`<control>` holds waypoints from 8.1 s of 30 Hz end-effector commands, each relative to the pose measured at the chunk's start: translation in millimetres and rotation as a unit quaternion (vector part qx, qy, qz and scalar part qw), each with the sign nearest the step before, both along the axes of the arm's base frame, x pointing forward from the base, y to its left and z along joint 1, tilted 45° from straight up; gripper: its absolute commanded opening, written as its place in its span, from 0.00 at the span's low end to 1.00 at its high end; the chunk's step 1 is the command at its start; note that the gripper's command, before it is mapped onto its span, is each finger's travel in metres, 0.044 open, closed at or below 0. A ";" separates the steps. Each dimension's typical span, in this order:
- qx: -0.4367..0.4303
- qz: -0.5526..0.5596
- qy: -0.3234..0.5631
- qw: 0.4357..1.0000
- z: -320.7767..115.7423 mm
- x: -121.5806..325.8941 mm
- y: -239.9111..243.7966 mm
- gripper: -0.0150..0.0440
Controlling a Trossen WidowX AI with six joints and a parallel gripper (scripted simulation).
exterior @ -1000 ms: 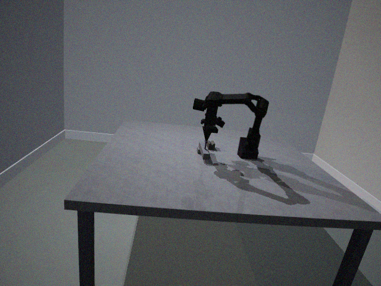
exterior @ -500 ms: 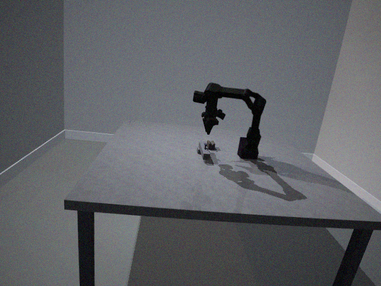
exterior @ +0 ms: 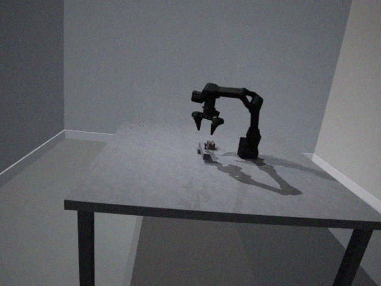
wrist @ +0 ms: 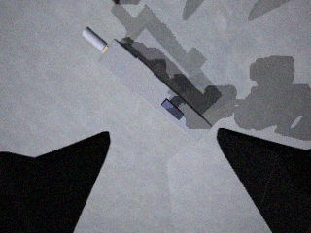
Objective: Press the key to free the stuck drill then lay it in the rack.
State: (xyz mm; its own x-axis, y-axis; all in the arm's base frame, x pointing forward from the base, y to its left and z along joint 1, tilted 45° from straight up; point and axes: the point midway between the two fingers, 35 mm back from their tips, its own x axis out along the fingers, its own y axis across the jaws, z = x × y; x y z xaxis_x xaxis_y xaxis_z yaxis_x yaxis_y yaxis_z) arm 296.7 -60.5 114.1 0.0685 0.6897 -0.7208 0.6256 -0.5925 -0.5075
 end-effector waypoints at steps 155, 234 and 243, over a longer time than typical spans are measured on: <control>-0.055 0.657 -0.634 -0.404 -195.5 -12.9 -23.8 0.25; -0.053 0.658 -0.632 -0.406 -198.7 -12.6 -18.3 0.28; -0.055 0.657 -0.634 -0.404 -197.0 -12.9 -19.4 0.25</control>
